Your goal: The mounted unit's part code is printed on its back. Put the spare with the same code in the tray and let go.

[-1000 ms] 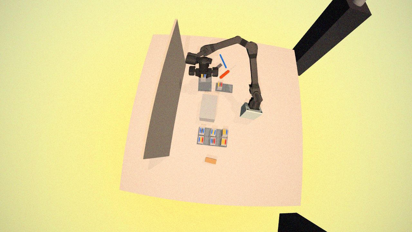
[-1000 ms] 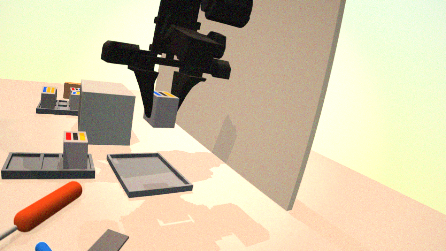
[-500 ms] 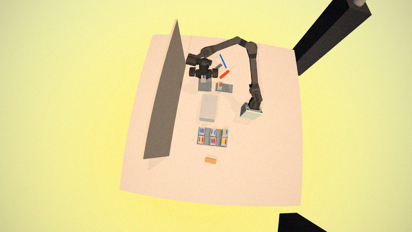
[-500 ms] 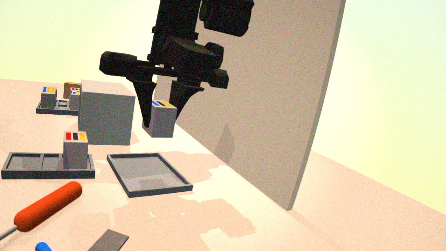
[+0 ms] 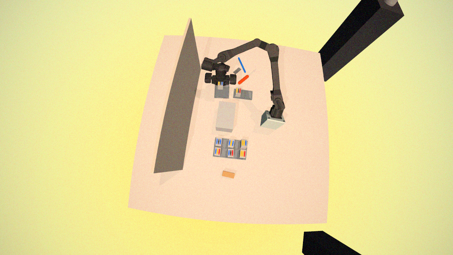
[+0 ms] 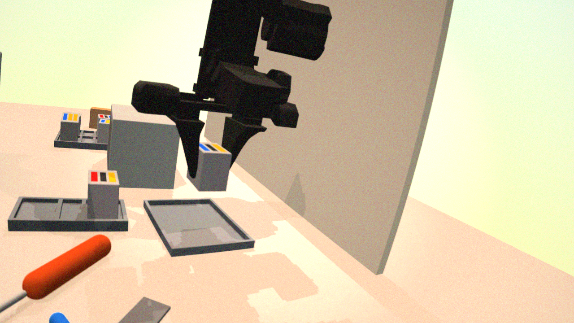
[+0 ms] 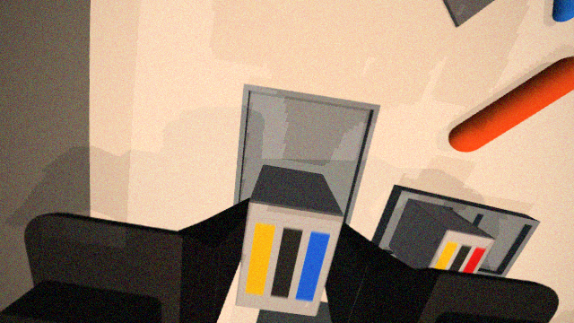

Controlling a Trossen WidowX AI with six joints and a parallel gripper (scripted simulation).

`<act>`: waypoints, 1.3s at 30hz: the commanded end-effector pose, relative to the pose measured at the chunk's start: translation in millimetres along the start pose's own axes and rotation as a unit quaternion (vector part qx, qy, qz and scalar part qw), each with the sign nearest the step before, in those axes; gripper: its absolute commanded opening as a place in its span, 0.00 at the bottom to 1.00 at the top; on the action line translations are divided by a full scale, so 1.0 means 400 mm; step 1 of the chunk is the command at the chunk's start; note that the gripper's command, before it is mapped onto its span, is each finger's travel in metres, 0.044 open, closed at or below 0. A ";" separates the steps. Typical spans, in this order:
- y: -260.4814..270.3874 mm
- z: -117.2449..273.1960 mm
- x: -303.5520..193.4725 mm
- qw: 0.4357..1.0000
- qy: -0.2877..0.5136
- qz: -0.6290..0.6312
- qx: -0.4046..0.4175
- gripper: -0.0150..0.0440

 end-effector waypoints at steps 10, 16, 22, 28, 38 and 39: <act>-0.006 -0.033 -0.003 1.000 -0.001 0.003 -0.002 0.25; -0.009 -0.047 -0.003 1.000 -0.001 0.003 -0.002 0.25; -0.012 -0.061 -0.003 1.000 -0.002 0.003 -0.003 0.25; -0.015 -0.075 -0.003 1.000 -0.003 0.004 -0.003 0.25; -0.021 -0.098 -0.004 1.000 -0.004 0.004 -0.004 0.25; -0.021 -0.101 -0.004 1.000 -0.004 0.004 -0.004 0.25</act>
Point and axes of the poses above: the point midway between the two fingers, 35 mm back from their tips, its own z axis back along the fingers, its own y axis across the jaws, x = y × z, the point moved 5 cm from there along z, back along the fingers, and after that the axes turned 15 degrees about z, right-handed, at the moved point
